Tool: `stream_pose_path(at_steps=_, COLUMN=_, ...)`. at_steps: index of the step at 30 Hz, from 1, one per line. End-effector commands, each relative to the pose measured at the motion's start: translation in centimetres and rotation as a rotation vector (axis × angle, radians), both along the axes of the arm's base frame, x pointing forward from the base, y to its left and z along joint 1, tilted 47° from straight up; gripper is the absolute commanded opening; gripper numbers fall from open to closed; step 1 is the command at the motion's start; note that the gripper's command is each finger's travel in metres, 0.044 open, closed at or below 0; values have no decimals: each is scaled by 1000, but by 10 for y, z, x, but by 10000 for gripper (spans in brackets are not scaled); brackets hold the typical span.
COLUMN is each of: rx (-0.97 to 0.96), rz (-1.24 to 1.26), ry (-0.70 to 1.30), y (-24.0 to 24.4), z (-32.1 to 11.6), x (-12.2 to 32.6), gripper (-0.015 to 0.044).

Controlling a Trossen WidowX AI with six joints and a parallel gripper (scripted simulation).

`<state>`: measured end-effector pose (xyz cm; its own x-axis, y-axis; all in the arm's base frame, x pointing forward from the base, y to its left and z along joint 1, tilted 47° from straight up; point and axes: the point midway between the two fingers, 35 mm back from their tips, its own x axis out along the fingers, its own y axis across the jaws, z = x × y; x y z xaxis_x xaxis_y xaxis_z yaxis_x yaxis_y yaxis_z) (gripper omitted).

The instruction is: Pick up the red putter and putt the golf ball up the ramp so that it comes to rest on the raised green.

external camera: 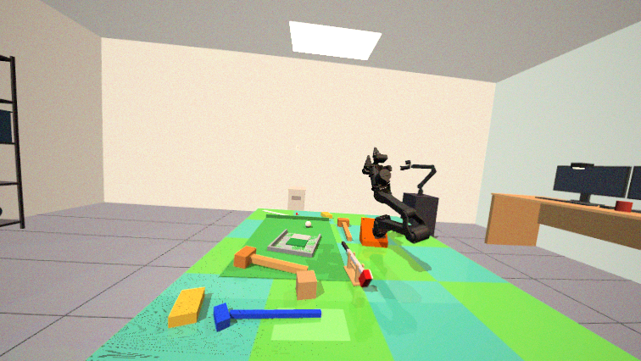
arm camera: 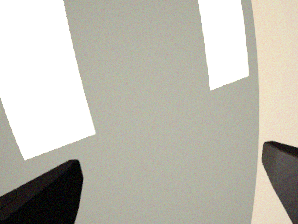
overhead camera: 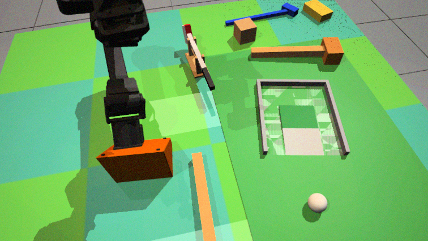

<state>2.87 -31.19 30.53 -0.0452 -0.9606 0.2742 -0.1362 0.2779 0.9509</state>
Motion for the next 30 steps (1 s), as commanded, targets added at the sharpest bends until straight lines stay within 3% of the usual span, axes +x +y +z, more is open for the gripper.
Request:
stream_pose_path(at_steps=1, rx=6, rz=4, ry=10, y=-1, z=-1, x=2, gripper=426)
stream_pose_path(at_steps=4, rx=83, rz=67, ry=158, y=-6, z=-14, x=25, gripper=440)
stream_pose_path(at_steps=11, rx=251, rz=361, ry=718, y=-2, z=-66, x=108, gripper=440)
stream_pose_path(at_steps=16, rx=226, rz=673, ry=1271, y=25, z=-113, x=162, gripper=440)
stream_pose_path(at_steps=22, rx=-65, rz=1124, ry=1808, y=87, z=-158, x=207, gripper=440)
stream_pose_path(at_steps=30, rx=-635, rz=1578, ry=2078, y=165, z=-182, x=227, gripper=440)
